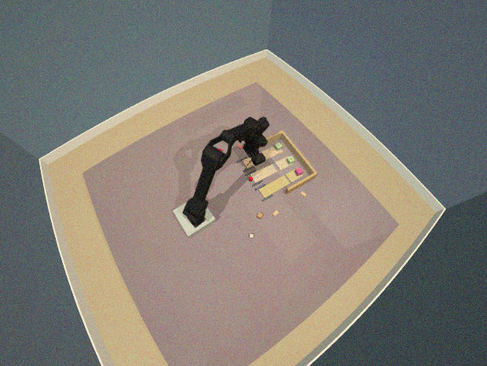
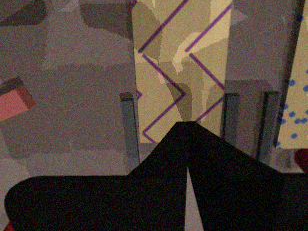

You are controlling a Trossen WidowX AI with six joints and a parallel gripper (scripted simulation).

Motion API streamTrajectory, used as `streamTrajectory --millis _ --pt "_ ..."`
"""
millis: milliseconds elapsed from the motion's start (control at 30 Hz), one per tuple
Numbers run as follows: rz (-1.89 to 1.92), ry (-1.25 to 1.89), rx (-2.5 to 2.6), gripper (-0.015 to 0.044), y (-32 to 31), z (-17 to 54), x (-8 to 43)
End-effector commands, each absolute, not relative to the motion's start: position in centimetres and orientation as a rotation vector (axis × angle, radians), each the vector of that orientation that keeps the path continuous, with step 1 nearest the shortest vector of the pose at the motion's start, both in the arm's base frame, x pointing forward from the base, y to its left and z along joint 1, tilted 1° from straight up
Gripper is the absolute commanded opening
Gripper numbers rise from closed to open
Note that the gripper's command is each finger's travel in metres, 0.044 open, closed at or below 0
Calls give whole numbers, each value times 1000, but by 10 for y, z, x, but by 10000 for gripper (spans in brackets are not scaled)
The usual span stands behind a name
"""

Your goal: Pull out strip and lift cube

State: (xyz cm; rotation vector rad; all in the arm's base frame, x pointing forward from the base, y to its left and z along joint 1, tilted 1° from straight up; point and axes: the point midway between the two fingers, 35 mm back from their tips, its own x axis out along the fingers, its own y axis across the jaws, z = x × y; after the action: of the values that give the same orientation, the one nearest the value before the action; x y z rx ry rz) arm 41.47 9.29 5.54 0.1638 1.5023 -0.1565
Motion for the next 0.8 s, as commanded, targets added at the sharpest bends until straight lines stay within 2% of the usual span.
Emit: streamTrajectory --millis 0,767 --pt "-161 1515 167 0 93 45 412" --pt "-161 1515 167 0 93 10 411"
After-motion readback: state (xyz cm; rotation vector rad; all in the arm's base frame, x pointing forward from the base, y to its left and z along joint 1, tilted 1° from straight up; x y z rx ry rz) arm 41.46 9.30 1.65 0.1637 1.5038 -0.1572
